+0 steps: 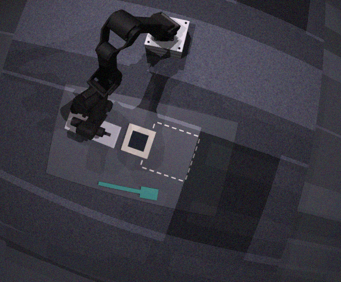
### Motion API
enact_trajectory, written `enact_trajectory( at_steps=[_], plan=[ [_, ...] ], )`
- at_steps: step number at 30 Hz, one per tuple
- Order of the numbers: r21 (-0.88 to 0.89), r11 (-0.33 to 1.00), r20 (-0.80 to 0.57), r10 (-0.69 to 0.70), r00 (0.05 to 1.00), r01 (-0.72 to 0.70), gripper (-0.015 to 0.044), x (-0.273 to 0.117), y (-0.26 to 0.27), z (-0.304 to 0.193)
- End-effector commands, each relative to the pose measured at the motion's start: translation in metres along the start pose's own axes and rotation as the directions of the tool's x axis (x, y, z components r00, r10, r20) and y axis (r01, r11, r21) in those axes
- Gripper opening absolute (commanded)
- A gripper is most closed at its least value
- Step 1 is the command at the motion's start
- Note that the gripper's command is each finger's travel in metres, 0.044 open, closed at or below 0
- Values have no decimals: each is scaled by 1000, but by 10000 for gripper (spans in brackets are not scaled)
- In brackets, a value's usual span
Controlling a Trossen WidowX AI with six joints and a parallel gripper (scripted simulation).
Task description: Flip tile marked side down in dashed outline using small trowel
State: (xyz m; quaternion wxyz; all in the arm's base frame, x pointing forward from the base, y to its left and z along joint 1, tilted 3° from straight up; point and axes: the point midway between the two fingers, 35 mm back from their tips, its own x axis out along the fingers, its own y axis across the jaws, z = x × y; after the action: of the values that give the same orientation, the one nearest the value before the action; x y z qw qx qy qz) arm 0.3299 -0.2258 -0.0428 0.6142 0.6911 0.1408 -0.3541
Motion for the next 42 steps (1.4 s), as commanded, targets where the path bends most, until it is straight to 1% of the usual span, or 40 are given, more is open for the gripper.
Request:
enact_trajectory(
  at_steps=[1,7,25,42],
  plan=[
    [1,1000,3,0,1000,0,36,0,0,0],
    [1,1000,3,0,1000,0,0,0,1,0],
    [0,1000,0,1,1000,-1,0,-38,46,0],
    [-2,1000,1,1,1000,-1,0,-38,46,0]
  ],
)
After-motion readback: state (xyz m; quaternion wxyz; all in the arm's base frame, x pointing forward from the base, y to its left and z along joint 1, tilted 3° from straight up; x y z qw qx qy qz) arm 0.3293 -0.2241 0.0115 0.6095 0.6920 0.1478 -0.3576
